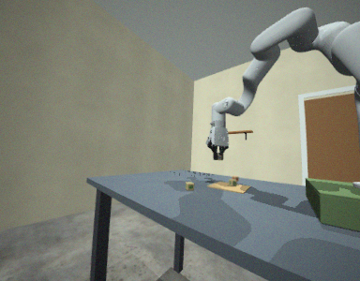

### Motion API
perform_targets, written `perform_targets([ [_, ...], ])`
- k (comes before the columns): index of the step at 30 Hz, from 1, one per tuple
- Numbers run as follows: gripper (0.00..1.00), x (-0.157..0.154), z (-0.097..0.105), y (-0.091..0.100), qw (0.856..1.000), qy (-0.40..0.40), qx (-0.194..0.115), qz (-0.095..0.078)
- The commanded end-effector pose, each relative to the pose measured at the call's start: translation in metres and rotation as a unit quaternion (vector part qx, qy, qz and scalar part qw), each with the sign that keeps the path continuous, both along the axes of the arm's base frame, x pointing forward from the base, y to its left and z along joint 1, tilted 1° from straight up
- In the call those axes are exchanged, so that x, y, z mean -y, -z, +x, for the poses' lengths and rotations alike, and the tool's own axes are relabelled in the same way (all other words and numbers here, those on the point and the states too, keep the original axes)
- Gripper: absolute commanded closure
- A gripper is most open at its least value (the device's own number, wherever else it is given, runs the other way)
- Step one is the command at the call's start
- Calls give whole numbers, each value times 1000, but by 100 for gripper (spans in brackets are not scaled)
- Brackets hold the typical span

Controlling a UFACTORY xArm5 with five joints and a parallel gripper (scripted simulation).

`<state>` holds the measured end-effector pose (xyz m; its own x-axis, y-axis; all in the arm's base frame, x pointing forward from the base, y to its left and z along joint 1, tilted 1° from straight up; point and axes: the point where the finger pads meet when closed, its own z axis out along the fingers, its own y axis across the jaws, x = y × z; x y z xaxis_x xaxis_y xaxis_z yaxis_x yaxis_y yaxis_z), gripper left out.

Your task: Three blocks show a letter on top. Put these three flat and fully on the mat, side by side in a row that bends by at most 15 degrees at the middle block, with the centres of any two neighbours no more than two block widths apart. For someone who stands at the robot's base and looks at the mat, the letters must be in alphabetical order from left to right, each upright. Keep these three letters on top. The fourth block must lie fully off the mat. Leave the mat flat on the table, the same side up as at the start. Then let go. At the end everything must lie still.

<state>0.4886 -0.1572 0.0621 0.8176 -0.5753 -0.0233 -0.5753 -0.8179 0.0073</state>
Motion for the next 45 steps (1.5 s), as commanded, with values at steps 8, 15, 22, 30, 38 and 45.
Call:
perform_targets([
  [8, 79, -41, -14, -3, 988, 152, 5, -5],
  [15, 79, -62, -25, -3, 973, 231, 4, -7],
  [22, 79, -81, -36, -3, 953, 304, 4, -8],
  [30, 79, -106, -52, -2, 917, 398, 3, -10],
  [38, 79, -128, -69, 0, 873, 487, 3, -12],
  [45, 79, -135, -76, 0, 855, 519, 3, -12],
])
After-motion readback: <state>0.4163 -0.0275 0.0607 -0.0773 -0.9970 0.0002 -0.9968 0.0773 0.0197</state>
